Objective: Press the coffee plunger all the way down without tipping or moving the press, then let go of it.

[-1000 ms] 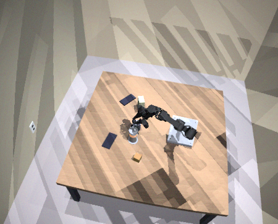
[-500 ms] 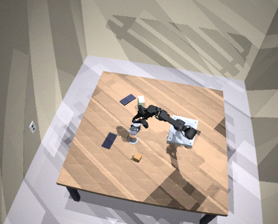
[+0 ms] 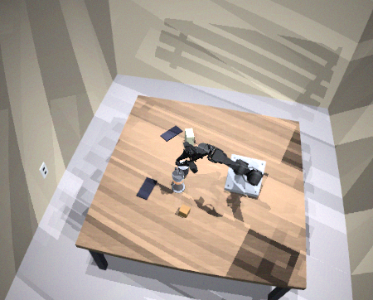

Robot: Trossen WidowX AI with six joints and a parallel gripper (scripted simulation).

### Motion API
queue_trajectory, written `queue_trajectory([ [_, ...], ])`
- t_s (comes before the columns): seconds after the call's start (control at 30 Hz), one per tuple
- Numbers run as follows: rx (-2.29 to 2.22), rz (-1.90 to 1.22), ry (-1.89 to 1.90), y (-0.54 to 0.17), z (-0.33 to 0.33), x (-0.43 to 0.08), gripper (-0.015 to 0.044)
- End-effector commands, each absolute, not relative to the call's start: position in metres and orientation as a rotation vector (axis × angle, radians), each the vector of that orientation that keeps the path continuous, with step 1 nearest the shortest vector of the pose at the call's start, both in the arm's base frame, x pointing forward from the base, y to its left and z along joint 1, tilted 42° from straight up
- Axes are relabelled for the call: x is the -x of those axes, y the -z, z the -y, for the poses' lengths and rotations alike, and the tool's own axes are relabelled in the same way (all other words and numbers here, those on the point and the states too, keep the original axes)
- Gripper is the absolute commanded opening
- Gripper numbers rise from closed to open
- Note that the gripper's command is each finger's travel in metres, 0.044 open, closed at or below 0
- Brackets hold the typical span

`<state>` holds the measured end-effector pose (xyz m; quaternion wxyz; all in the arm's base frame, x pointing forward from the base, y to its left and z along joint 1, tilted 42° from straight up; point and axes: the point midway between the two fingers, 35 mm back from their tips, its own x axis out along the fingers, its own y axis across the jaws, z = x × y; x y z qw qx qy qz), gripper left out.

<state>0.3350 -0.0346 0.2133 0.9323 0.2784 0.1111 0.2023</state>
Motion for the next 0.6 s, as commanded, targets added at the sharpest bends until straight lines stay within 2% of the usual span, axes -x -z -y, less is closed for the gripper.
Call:
queue_trajectory([
  [0.0,-0.594,-0.268,-0.425,-0.194,0.023,-0.336,0.0125],
  [0.57,-0.595,-0.267,-0.424,-0.174,0.005,-0.344,0.0125],
])
